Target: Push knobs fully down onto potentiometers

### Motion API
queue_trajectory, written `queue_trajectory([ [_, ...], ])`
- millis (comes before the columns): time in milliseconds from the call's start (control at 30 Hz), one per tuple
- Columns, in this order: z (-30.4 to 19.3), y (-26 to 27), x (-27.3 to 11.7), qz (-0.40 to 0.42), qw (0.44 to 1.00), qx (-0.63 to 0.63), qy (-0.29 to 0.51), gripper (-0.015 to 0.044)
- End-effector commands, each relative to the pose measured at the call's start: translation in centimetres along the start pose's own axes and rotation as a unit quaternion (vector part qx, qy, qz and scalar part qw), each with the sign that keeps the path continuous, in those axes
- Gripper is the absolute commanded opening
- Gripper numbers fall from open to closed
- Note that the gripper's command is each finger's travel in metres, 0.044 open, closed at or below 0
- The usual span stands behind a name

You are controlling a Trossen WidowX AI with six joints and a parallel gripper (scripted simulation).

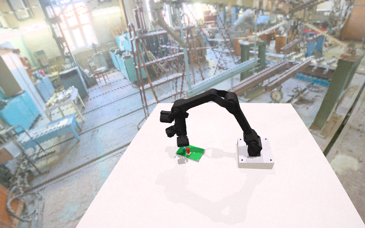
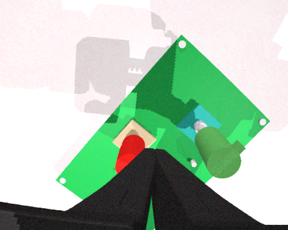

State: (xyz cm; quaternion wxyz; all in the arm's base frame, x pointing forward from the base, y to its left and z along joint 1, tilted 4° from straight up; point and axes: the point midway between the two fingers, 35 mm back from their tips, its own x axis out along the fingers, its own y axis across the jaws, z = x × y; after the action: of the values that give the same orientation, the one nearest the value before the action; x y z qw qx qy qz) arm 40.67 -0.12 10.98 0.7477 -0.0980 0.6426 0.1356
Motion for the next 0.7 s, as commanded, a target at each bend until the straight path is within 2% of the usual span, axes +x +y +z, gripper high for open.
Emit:
queue_trajectory([
  [0,0.1,-0.4,-0.4,-0.003,0.998,-0.070,0.001,0.0000],
  [333,0.1,-1.1,-0.9,-0.002,0.971,-0.240,0.006,0.0000],
  [667,0.1,-1.7,-1.5,0.000,0.915,-0.404,0.012,0.0000],
])
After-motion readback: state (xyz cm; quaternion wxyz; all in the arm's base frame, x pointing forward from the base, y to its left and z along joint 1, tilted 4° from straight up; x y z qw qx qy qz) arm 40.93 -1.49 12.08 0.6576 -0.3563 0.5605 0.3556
